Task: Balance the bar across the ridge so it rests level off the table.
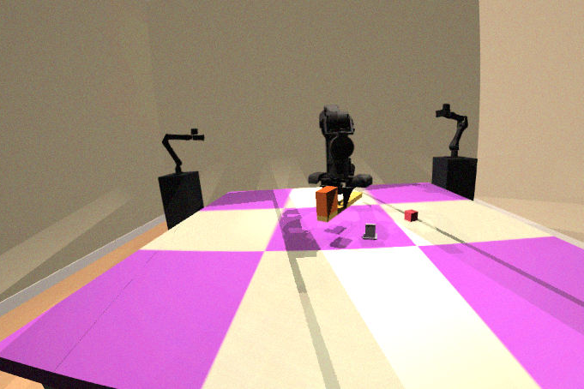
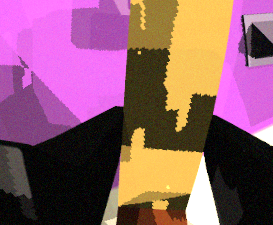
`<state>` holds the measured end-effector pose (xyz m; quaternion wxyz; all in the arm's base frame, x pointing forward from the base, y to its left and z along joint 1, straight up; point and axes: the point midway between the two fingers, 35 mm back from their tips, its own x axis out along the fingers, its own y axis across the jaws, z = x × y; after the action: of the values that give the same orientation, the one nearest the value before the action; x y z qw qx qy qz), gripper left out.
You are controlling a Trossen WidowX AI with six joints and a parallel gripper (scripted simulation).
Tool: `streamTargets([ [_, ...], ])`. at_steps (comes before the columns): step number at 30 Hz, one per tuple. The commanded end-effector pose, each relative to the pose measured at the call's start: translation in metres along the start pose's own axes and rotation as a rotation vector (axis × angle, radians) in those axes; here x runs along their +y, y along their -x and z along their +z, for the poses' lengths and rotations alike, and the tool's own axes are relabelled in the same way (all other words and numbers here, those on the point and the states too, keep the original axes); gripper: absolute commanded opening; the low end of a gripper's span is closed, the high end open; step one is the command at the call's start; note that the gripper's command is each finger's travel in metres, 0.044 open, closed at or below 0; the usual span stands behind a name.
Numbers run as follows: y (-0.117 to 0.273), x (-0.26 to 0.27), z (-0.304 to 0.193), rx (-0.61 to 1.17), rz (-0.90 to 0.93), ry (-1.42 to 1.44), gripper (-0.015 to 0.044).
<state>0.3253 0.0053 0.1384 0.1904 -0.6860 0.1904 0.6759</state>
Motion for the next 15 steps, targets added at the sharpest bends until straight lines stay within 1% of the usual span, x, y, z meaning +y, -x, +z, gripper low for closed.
streamTargets([
  [1,0.004,-0.017,0.006,0.007,-0.010,0.040,0.0000],
  [15,0.005,-0.060,0.038,0.006,-0.013,0.189,0.0000],
])
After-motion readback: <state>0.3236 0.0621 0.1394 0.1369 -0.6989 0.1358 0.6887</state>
